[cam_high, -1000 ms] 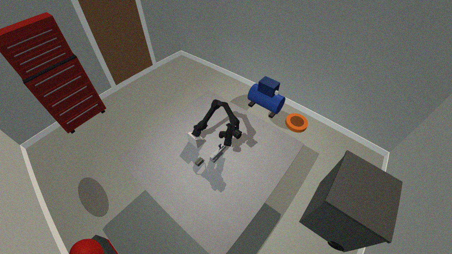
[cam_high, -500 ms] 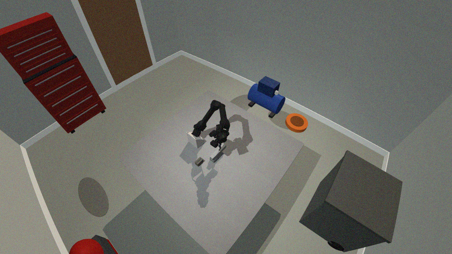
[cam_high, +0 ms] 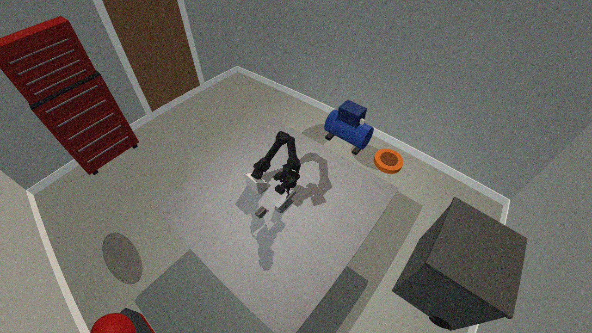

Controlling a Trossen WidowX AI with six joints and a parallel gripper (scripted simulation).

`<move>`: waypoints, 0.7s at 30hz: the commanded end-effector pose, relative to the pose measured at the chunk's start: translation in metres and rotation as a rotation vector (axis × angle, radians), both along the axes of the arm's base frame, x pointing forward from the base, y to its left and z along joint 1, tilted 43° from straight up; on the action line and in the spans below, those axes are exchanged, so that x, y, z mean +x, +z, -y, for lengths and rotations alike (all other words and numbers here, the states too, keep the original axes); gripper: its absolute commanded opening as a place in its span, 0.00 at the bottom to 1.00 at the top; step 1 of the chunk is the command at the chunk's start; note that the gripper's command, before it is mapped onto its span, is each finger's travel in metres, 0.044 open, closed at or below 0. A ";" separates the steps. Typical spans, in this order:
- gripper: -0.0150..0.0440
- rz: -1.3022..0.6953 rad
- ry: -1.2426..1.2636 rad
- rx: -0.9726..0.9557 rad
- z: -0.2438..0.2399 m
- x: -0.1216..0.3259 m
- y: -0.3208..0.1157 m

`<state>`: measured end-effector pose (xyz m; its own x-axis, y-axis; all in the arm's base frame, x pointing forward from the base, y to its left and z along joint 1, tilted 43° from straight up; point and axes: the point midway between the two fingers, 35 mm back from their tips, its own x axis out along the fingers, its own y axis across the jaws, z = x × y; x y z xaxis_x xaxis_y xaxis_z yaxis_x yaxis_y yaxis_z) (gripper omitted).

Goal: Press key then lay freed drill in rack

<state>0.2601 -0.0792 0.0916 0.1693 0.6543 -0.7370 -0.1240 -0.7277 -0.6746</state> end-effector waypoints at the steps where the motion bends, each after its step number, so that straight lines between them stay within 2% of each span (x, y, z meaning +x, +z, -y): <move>1: 0.25 -0.001 -0.004 0.005 -0.002 0.000 -0.002; 21: 0.25 -0.001 -0.004 0.005 -0.007 0.003 -0.006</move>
<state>0.2639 -0.0792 0.0901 0.1905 0.6480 -0.7374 -0.1296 -0.7280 -0.6732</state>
